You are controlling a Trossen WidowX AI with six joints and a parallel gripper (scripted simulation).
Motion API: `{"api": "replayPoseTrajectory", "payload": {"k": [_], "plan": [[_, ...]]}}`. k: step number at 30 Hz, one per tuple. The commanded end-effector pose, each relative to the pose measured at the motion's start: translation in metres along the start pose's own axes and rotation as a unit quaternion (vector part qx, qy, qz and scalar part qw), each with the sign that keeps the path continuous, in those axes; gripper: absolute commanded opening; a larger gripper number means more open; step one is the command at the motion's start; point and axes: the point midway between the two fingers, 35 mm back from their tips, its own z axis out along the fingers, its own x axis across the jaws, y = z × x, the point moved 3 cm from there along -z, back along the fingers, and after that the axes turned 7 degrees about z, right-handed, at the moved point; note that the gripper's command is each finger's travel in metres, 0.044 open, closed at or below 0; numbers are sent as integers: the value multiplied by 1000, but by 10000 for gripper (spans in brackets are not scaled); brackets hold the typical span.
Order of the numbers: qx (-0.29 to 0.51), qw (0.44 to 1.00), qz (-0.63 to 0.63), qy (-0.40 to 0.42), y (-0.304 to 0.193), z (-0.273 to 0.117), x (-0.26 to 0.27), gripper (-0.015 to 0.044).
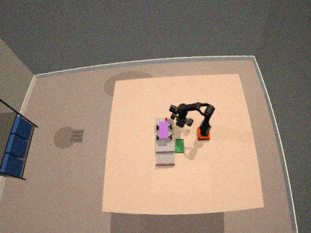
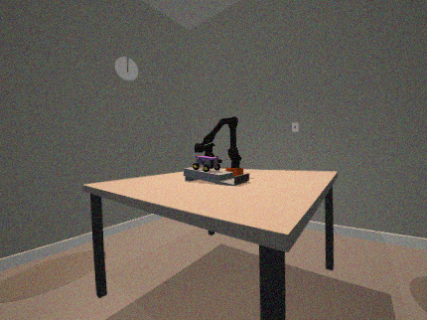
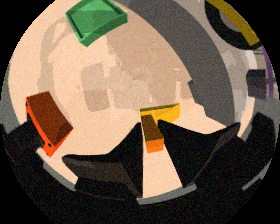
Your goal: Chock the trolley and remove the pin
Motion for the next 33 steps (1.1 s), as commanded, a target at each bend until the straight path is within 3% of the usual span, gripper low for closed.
{"api": "replayPoseTrajectory", "payload": {"k": [1,7,33], "plan": [[0,1000,0,0,0,-1,0,39],[0,1000,0,0,0,-2,0,0],[2,1000,-2,1,1,-85,2,0]]}}
